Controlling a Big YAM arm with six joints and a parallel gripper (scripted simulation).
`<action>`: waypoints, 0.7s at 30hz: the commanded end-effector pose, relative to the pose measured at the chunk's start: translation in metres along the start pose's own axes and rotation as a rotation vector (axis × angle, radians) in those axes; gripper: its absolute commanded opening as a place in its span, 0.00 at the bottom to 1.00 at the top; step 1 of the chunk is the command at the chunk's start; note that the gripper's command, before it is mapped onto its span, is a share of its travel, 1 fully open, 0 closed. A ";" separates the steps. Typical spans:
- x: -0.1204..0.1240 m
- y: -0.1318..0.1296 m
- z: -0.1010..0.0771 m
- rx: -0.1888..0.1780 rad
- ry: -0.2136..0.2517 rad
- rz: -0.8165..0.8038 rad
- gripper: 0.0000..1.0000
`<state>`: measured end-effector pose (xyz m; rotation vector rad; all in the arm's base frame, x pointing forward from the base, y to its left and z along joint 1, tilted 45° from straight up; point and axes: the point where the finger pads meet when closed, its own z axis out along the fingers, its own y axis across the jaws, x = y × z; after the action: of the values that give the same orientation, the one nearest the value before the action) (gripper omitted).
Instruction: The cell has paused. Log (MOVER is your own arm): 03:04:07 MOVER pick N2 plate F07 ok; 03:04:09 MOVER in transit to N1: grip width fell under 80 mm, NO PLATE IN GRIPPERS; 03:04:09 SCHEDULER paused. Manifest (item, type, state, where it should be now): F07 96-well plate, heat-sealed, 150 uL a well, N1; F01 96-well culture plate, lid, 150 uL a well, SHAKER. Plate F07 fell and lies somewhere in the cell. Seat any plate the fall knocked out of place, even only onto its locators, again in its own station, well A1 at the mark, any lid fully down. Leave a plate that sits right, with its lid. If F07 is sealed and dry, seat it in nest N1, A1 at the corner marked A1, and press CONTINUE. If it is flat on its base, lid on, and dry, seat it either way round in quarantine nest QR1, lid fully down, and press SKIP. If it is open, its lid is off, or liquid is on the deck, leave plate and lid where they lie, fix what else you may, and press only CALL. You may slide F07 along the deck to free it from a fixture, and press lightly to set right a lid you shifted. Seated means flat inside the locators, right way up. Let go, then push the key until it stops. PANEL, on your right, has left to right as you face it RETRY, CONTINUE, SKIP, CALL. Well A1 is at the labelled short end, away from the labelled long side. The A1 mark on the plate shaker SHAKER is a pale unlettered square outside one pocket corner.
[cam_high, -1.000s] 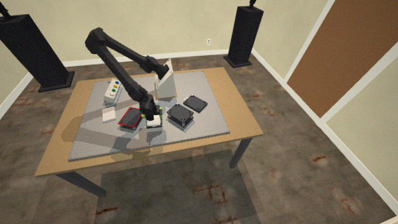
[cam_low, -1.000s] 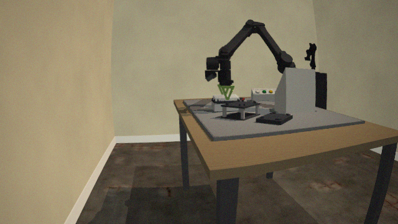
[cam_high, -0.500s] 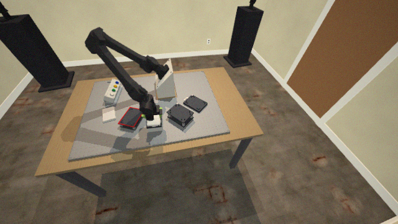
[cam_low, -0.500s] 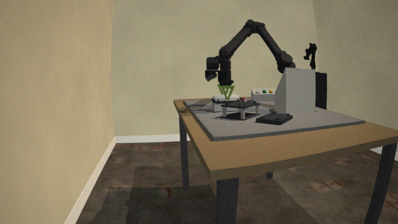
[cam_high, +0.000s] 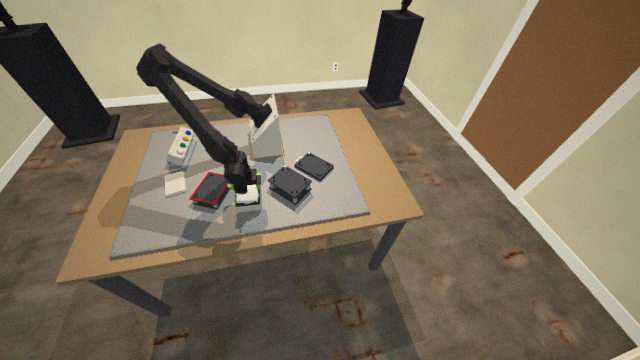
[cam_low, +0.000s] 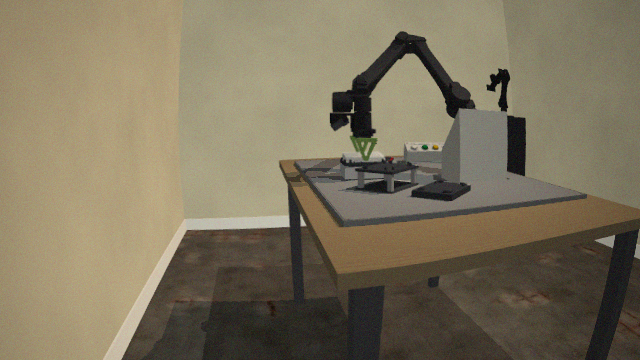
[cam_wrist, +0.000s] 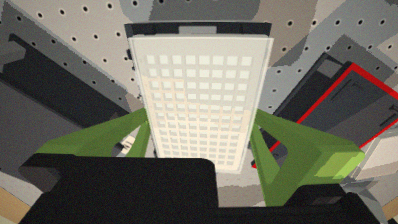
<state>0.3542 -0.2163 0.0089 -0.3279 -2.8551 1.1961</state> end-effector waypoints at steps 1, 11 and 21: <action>0.005 0.001 0.016 -0.003 0.022 -0.006 0.00; 0.005 0.001 0.017 -0.004 0.022 -0.006 1.00; 0.005 0.001 0.017 -0.002 0.022 -0.006 1.00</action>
<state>0.3542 -0.2195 0.0054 -0.3344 -2.8564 1.1960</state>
